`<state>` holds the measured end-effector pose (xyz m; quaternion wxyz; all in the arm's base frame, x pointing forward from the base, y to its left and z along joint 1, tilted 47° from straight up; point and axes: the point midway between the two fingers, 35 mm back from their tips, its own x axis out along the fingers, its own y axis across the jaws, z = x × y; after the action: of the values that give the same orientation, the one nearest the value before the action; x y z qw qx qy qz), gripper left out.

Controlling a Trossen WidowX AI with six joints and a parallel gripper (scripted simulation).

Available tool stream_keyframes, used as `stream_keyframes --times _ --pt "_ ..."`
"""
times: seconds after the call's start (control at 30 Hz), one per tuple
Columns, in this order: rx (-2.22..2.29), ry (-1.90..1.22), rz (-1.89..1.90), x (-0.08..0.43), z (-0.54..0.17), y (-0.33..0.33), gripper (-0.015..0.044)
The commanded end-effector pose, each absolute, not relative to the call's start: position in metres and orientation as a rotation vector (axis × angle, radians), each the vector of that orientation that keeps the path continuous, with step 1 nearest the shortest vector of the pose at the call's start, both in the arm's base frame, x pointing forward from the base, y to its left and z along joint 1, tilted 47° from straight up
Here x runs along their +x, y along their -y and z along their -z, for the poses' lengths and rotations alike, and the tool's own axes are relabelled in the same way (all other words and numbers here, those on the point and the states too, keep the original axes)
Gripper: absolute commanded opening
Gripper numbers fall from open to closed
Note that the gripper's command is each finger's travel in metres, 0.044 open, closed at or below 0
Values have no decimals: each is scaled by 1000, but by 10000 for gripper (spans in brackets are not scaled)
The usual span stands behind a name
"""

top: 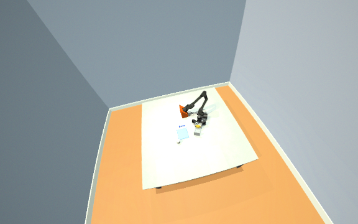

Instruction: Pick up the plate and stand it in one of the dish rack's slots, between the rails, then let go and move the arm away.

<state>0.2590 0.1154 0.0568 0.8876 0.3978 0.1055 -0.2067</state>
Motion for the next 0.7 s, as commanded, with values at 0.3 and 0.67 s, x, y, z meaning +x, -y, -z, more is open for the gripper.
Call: stream_keyframes --times 0.3,0.67 --pt "826 -219 430 259 -57 -115 400" --pt "829 -232 446 268 -96 -78 400"
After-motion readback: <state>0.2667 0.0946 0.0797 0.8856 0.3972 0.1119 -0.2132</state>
